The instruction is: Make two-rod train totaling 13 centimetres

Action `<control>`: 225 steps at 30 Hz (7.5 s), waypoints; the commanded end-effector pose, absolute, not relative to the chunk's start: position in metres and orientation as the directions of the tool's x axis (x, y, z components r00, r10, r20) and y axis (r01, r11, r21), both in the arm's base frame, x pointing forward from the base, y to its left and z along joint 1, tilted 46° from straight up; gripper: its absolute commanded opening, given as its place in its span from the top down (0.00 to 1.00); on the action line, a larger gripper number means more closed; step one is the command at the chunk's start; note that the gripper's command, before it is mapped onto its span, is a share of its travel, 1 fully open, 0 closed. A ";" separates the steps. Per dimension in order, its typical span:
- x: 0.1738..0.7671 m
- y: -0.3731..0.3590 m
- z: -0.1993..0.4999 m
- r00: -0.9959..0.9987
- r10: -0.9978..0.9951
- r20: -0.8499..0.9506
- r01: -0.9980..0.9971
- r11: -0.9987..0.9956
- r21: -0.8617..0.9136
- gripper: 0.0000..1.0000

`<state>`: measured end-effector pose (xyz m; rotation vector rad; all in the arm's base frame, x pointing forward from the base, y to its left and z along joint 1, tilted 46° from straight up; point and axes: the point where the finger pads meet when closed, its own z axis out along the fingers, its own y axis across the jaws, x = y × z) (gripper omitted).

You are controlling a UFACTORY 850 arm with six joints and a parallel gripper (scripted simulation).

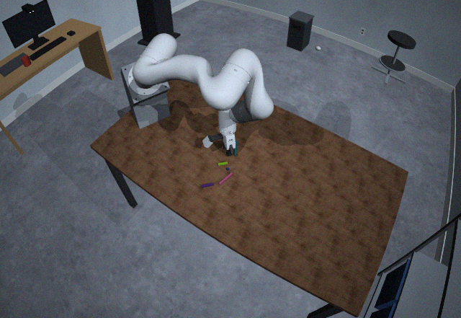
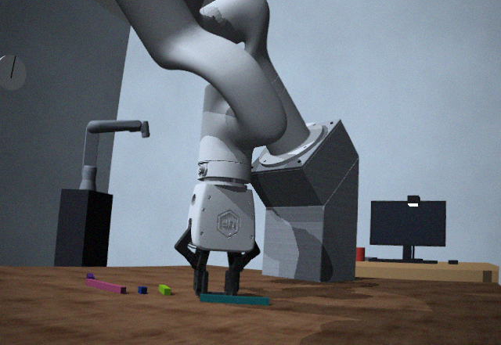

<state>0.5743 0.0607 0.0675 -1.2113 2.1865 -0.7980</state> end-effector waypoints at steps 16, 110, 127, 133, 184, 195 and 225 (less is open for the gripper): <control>0.574 0.061 0.068 -0.470 -0.870 -0.150 -0.568 0.429 -0.702 0.53; 0.535 0.198 0.127 -0.552 -0.793 -0.258 -0.491 0.559 -0.668 0.73; 0.541 0.195 0.121 -0.552 -0.793 -0.257 -0.489 0.558 -0.671 0.73; 0.556 0.190 0.107 -0.552 -0.793 -0.257 -0.489 0.558 -0.671 0.73; 0.597 0.176 0.067 -0.552 -0.793 -0.257 -0.489 0.558 -0.671 0.73; 0.597 0.176 0.067 -0.552 -0.793 -0.257 -0.489 0.558 -0.671 0.73; 0.605 0.173 0.059 -0.552 -0.793 -0.257 -0.489 0.558 -0.671 0.73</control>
